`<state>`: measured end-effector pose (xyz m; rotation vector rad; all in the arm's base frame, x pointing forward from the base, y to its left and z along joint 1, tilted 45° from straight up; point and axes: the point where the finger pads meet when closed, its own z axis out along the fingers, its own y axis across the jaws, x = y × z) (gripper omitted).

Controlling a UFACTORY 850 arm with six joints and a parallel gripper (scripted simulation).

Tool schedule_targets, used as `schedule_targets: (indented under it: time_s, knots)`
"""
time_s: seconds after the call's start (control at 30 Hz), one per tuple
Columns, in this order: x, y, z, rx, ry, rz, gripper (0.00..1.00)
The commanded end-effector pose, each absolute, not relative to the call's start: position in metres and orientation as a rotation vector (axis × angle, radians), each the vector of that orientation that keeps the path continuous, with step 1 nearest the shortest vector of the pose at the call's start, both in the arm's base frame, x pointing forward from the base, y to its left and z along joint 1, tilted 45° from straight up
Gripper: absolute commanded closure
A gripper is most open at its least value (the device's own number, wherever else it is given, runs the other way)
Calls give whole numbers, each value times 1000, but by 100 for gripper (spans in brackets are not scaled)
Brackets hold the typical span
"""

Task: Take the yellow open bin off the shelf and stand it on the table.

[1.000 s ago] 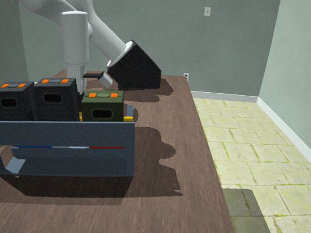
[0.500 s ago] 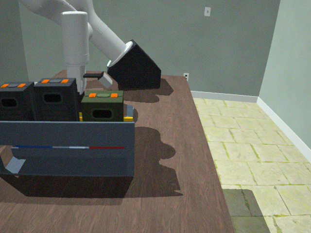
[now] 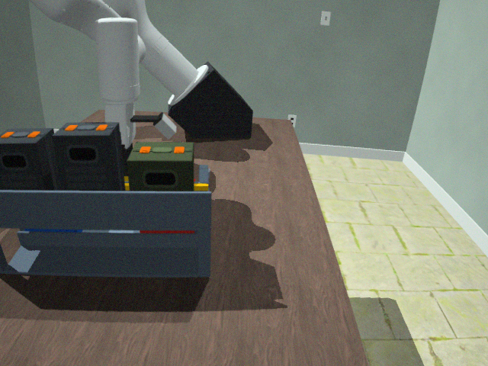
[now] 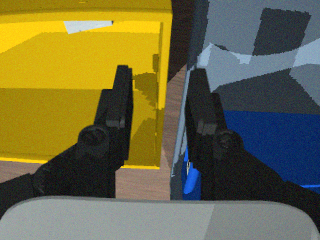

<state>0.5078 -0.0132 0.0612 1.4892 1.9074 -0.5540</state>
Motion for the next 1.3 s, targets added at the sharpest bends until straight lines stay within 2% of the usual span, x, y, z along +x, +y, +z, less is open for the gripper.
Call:
schedule_targets:
  time_s: [0.0, 1.1, 1.27]
  knots:
    - [508, -13, 62, 1489, 1907, -552, 67]
    - [508, -13, 62, 1489, 1907, -552, 67]
    - [496, 24, 100, 1489, 1907, -553, 67]
